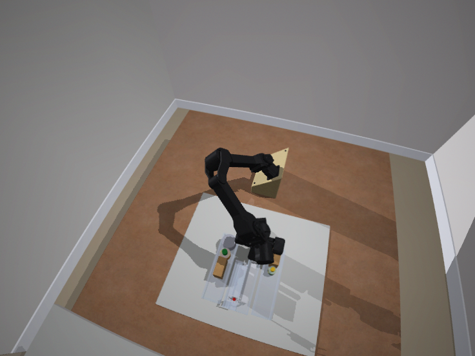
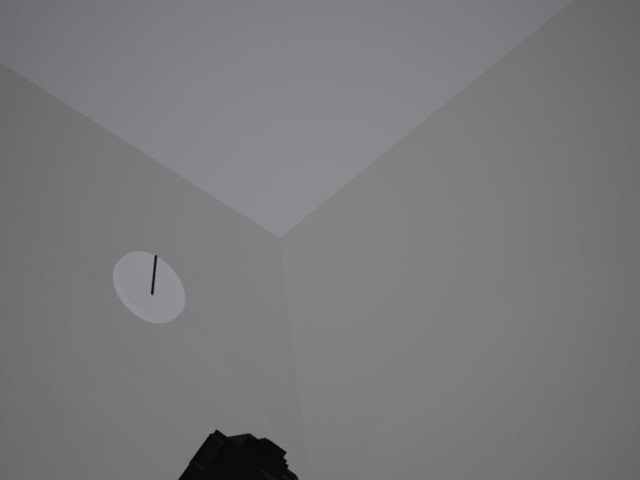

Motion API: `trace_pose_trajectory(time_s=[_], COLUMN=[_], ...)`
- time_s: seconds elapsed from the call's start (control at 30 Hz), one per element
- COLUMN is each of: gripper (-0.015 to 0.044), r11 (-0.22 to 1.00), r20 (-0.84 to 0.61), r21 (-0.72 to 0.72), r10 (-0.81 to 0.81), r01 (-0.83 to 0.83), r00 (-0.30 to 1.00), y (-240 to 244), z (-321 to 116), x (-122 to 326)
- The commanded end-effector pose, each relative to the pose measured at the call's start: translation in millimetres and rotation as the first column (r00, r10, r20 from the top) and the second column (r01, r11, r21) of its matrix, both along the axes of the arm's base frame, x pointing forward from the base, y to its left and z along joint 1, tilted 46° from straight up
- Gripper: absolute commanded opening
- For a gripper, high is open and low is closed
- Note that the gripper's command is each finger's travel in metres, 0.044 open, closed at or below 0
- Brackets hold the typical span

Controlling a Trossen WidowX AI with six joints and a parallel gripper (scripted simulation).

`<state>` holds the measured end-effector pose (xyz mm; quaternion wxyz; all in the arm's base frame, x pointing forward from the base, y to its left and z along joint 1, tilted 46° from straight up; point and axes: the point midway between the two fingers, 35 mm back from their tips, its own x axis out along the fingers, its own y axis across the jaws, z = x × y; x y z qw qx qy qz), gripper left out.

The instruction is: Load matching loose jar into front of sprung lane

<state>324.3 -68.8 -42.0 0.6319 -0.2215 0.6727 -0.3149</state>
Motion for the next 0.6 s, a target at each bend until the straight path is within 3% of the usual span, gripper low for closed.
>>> trace_pose_trajectory(time_s=[0.0, 0.57], gripper=[0.0, 0.0], r11=[1.0, 1.0], r20=[0.016, 0.016], r21=[-0.011, -0.011], r10=[0.006, 0.006], r01=[-0.006, -0.006], r00=[1.0, 1.0], y=[-1.7, -6.0], z=[1.6, -2.8], x=[5.1, 4.6])
